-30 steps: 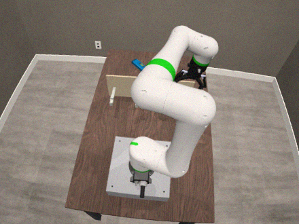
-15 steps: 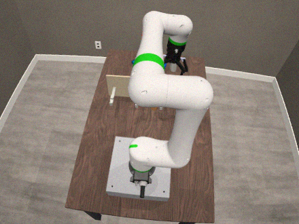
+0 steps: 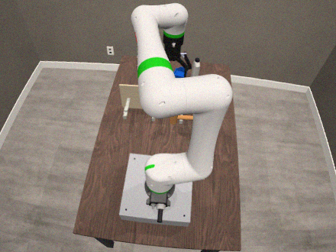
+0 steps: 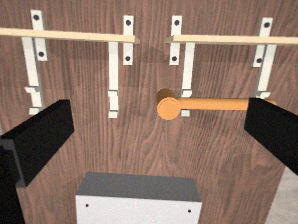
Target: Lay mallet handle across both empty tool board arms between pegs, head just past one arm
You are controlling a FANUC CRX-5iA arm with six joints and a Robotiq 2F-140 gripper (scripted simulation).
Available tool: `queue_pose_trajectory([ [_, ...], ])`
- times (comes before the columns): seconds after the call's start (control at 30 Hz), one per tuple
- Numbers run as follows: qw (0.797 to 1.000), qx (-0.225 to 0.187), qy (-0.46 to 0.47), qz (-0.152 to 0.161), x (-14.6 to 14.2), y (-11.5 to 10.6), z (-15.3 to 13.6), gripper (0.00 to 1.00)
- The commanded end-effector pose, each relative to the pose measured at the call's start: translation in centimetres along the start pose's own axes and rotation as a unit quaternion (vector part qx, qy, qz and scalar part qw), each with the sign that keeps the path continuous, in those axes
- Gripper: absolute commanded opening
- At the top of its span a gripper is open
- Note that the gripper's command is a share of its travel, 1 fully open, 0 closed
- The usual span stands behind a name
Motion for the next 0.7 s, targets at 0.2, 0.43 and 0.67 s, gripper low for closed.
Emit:
queue_pose_trajectory([
  [0.2,0.986,-0.002,-0.167,0.0,1.8,3.1,-0.8,1.0],
  [0.43,0.958,-0.002,-0.287,0.0,3.6,5.9,-1.7,1.0],
  [0.67,0.918,-0.003,-0.396,0.001,5.2,8.4,-2.8,1.0],
])
Point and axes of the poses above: the point where the finger pads meet when closed, its own y axis out along the fingers, its own x axis across the jaws, z = x × y, the point moved 6 cm from there along -y, back along the fingers, and after that the axes turned 5 degrees about -y, right-handed, at the moved point
